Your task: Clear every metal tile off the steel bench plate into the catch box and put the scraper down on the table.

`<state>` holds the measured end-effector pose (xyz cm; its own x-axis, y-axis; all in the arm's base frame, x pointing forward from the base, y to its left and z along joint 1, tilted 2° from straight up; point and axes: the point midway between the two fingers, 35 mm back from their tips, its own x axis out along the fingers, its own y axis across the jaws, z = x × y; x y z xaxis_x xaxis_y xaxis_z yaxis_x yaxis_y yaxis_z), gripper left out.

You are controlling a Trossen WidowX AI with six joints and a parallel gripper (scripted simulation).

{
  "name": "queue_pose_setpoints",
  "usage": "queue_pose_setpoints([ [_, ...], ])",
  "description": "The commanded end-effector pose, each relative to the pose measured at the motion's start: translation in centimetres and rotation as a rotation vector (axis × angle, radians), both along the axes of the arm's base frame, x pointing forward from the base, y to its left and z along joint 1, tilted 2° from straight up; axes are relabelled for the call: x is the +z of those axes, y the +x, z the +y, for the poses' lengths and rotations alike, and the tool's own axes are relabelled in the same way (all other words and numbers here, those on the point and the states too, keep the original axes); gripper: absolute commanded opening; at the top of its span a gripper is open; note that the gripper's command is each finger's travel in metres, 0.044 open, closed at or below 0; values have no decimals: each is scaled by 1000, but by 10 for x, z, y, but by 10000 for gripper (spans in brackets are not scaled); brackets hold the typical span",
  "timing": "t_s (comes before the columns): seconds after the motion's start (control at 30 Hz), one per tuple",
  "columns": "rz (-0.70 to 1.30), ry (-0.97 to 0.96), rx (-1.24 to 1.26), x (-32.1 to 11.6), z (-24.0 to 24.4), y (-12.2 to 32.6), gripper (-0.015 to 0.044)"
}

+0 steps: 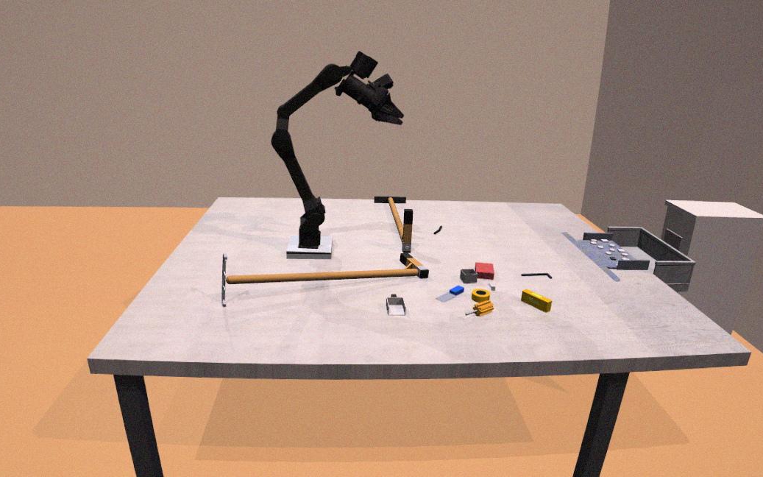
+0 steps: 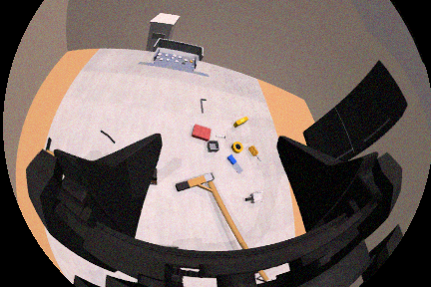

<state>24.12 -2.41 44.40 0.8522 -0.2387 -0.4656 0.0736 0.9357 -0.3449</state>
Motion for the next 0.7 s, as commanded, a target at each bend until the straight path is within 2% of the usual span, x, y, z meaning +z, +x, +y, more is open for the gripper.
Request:
queue_pose_setpoints([
  [0.0,-13,17,44,1,11,-3,440],
  [0.67,-22,86,289,-6,73,-10,440],
])
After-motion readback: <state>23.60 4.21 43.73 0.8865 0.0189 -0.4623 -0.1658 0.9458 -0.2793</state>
